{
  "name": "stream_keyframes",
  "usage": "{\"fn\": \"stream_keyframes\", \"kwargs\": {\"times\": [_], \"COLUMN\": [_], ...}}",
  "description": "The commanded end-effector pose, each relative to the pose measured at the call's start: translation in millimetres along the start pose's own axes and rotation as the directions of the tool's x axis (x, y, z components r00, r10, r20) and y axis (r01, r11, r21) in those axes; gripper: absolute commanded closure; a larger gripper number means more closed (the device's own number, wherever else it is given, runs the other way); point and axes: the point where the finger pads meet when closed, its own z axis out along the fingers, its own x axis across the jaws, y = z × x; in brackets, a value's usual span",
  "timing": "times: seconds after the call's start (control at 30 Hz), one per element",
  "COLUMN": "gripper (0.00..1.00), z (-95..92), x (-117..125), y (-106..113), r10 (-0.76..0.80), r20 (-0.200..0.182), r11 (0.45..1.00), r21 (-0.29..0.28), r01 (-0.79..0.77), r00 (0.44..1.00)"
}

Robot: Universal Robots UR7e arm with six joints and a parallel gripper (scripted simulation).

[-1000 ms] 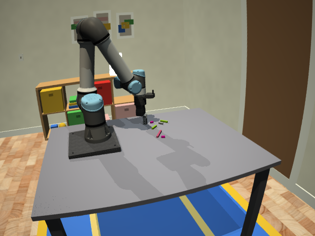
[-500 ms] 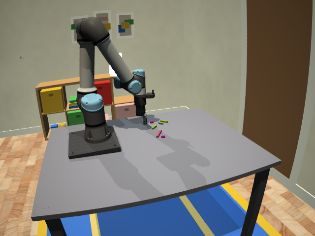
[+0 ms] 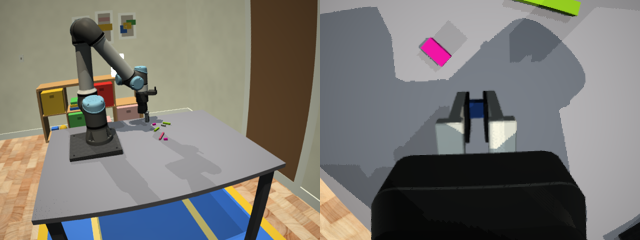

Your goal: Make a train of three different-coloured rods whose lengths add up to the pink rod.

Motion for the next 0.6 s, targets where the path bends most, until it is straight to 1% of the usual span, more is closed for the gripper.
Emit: {"fn": "stream_keyframes", "kwargs": {"times": [0.0, 0.17, 0.3, 0.37, 0.47, 0.57], "gripper": [0.76, 0.76, 0.76, 0.76, 0.76, 0.76], "z": [-21.5, -47.0, -62.0, -62.0, -68.3, -70.6], "x": [0, 0, 0, 0, 0, 0], "y": [0, 0, 0, 0, 0, 0], "r10": [0.0, 0.0, 0.0, 0.0, 0.0, 0.0], "r20": [0.002, 0.002, 0.002, 0.002, 0.002, 0.002], "r11": [1.0, 1.0, 1.0, 1.0, 1.0, 1.0], "r21": [0.002, 0.002, 0.002, 0.002, 0.002, 0.002], "r01": [0.0, 0.0, 0.0, 0.0, 0.0, 0.0], "r00": [1.0, 1.0, 1.0, 1.0, 1.0, 1.0]}}
